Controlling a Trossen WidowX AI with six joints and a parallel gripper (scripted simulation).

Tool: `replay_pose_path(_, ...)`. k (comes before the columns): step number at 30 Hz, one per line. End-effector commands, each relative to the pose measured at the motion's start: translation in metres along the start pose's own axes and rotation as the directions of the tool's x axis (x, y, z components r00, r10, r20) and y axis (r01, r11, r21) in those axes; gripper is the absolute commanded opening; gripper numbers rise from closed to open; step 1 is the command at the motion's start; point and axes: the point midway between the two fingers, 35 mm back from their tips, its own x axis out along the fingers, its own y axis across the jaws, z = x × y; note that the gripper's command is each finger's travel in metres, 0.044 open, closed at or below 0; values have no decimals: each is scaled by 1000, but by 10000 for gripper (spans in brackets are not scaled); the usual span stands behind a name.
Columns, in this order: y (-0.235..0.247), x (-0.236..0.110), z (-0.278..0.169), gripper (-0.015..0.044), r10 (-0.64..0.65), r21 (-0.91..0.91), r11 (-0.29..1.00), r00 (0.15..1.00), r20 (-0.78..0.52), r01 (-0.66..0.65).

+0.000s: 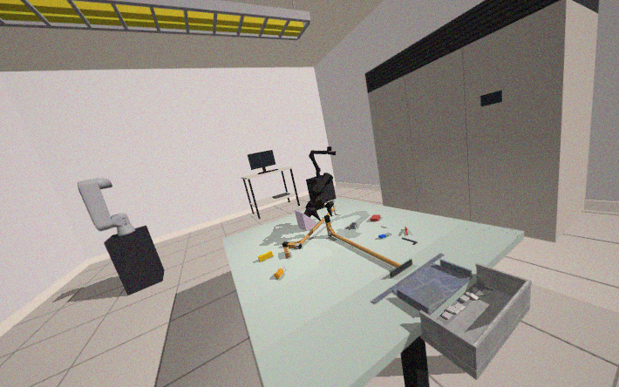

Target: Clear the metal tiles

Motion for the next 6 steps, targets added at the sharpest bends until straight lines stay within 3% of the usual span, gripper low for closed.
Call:
replay_pose_path(1, -1, -11, 5, 440, 2, -7, 1000, 1000, -1, -2)
replay_pose_path(6, -2, -24, 9, 440, 1, -6, 1000, 1000, -3, -1)
